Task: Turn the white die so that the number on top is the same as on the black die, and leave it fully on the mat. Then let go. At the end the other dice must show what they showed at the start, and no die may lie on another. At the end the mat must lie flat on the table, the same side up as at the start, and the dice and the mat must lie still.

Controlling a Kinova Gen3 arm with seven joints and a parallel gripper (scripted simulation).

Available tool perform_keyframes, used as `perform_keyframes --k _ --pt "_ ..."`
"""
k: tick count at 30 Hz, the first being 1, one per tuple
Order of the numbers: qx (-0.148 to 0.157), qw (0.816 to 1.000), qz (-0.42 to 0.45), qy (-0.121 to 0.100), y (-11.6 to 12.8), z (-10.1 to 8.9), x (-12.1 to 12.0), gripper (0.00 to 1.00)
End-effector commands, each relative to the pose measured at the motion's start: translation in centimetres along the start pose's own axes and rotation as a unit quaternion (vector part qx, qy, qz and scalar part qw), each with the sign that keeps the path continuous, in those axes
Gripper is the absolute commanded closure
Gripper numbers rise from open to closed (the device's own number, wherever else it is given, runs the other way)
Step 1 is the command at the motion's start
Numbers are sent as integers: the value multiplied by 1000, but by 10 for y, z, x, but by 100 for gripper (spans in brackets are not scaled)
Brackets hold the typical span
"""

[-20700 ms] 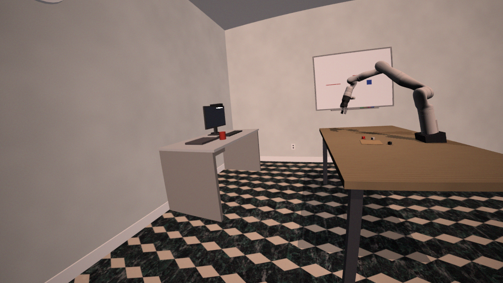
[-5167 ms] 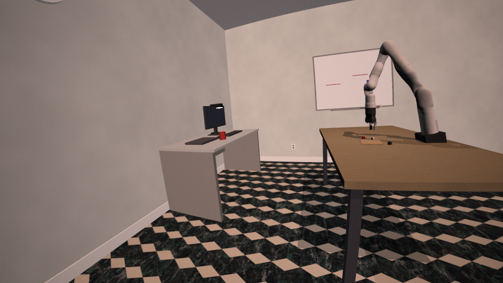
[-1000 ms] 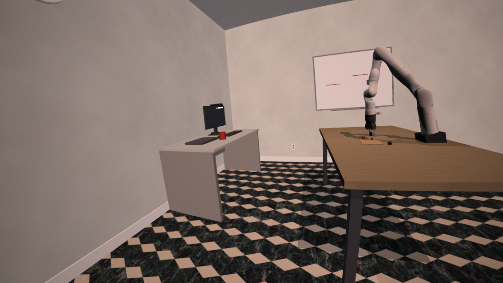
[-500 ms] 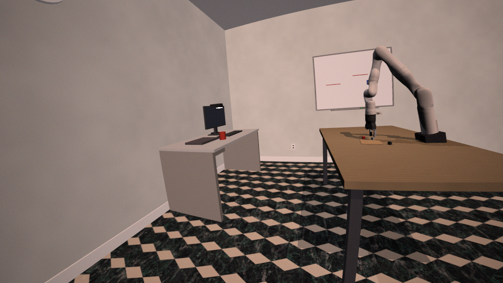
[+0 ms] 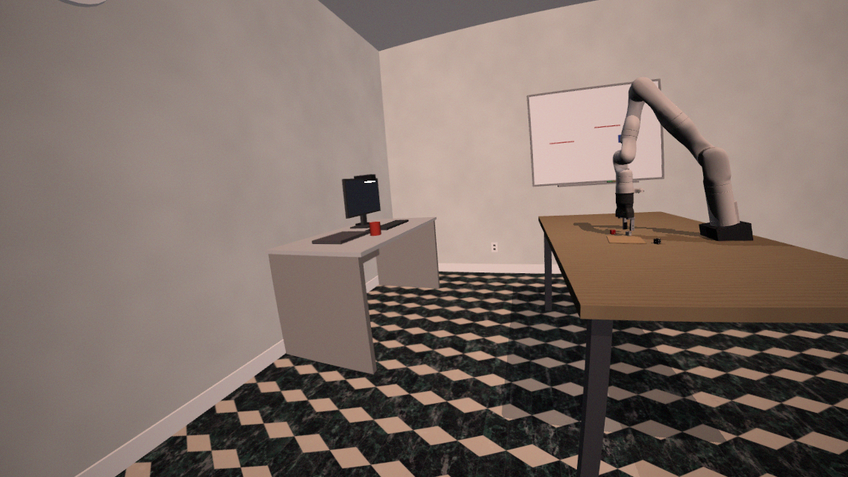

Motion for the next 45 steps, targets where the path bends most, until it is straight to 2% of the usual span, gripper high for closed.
perform_keyframes --k 1,22,45 --pt "0 1000 0 0 0 1 0 30" --pt "0 1000 0 0 0 22 0 30" --pt "0 1000 0 0 0 23 0 30"
Point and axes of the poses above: the point where the finger pads meet when closed, its own z axis out along the fingers, its own x axis across the jaws, y = z × x, the point moved 3 cm from there along -z, back along the fingers, and after that the axes turned 9 degrees about z, right-handed, at the moved point
